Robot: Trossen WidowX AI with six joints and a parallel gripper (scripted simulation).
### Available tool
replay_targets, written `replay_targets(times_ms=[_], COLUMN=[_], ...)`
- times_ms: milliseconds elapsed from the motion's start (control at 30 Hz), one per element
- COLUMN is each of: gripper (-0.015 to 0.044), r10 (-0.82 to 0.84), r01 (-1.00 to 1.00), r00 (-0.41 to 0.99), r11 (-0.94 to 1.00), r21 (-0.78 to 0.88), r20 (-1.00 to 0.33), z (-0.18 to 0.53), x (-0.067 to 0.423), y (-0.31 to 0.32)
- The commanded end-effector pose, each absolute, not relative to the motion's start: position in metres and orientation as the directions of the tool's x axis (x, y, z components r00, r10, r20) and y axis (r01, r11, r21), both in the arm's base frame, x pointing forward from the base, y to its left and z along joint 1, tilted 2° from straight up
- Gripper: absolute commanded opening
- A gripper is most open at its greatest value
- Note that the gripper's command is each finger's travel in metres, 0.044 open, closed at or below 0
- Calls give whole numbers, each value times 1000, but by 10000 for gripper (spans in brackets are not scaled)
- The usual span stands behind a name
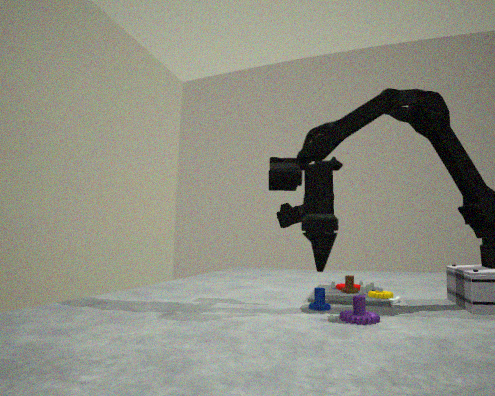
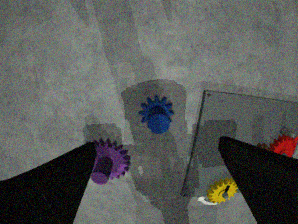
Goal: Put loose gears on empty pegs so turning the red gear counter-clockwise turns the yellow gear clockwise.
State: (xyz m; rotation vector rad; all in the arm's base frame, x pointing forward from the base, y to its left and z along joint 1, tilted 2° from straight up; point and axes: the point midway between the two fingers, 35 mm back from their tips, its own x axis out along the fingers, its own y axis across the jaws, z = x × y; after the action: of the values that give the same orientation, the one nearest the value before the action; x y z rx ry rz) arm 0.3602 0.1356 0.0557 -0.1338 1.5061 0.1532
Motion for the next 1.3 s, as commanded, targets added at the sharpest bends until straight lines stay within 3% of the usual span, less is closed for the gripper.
replay_targets(times_ms=[0, 1067, 1267], gripper=[440, 440, 282], r10=[12, 12, 12], r01=[-162, -162, -162], r00=[59, 59, 59], r11=[987, 987, 987], r21=[3, 3, 3], r20=[-998, -998, -998], z=[54, 6, 6], x=[362, 365, 365], y=[133, 133, 133])
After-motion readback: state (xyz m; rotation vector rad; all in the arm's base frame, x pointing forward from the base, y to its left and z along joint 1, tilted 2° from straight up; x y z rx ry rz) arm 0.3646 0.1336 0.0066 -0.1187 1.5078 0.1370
